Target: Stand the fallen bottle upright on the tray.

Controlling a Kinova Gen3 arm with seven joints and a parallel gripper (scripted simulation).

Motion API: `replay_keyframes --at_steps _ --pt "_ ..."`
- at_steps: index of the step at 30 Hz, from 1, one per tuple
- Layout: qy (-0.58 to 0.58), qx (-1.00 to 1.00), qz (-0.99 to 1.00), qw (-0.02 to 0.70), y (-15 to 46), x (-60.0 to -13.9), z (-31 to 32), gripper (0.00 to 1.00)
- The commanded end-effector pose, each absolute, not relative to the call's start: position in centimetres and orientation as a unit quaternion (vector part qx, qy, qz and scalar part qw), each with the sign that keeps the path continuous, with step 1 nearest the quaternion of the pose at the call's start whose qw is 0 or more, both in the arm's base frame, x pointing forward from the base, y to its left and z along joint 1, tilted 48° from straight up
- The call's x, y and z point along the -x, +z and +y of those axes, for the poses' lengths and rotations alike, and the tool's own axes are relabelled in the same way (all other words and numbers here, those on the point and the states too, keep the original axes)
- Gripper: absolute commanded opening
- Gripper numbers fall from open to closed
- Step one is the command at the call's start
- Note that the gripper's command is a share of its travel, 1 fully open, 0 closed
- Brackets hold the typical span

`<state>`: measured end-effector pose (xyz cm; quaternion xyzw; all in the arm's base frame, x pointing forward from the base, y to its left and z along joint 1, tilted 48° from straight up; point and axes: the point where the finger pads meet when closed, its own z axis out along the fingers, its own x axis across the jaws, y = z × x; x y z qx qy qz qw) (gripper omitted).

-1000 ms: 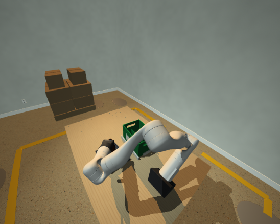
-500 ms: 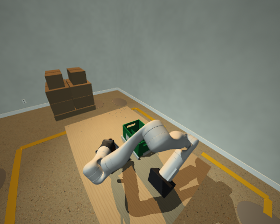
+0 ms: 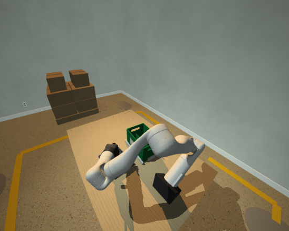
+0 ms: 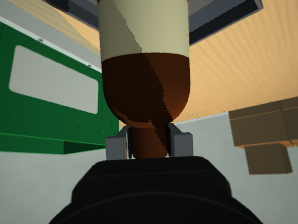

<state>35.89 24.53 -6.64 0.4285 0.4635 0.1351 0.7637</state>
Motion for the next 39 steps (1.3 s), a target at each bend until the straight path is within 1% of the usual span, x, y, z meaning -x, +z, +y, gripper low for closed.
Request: replay_keyframes --at_steps 1,39 --pt "0.136 -0.429 0.463 0.764 -6.6 -35.9 24.6 0.00" --pt "0.136 -0.429 0.463 0.764 -8.8 -36.2 22.2 0.00"
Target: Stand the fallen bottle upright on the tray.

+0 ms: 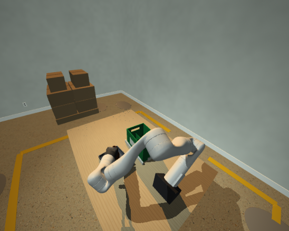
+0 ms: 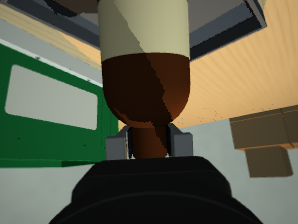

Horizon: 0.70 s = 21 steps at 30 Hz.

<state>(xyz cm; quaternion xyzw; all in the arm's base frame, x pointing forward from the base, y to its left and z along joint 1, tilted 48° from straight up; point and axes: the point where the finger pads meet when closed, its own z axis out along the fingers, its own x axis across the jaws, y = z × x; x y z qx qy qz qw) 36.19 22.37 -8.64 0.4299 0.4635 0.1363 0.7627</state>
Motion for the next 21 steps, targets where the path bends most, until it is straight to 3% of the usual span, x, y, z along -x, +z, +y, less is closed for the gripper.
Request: replay_keyframes --at_steps 1,21 --pt "0.136 -0.429 0.463 0.764 -8.8 -36.2 22.2 0.00" --pt "0.136 -0.429 0.463 0.764 -10.0 -36.4 20.8 0.00"
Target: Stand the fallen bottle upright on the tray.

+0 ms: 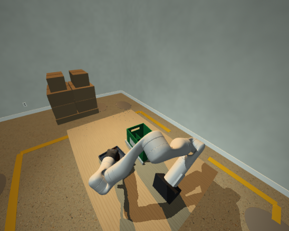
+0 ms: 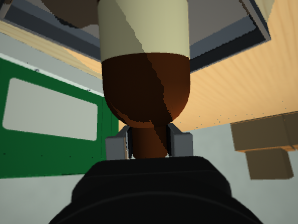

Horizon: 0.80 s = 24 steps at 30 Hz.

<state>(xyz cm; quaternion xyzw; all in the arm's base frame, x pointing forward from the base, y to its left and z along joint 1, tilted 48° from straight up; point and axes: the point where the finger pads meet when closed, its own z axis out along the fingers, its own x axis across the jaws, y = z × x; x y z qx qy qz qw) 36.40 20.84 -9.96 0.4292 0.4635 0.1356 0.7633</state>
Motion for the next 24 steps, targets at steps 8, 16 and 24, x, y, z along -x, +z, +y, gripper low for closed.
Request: replay_keyframes --at_steps 8,16,24 --pt "0.136 -0.429 0.463 0.764 -10.39 -36.49 20.36 0.00" --pt "0.136 -0.429 0.463 0.764 -10.57 -36.52 20.16 0.00" --pt "0.136 -0.429 0.463 0.764 -10.68 -36.54 20.04 0.00"
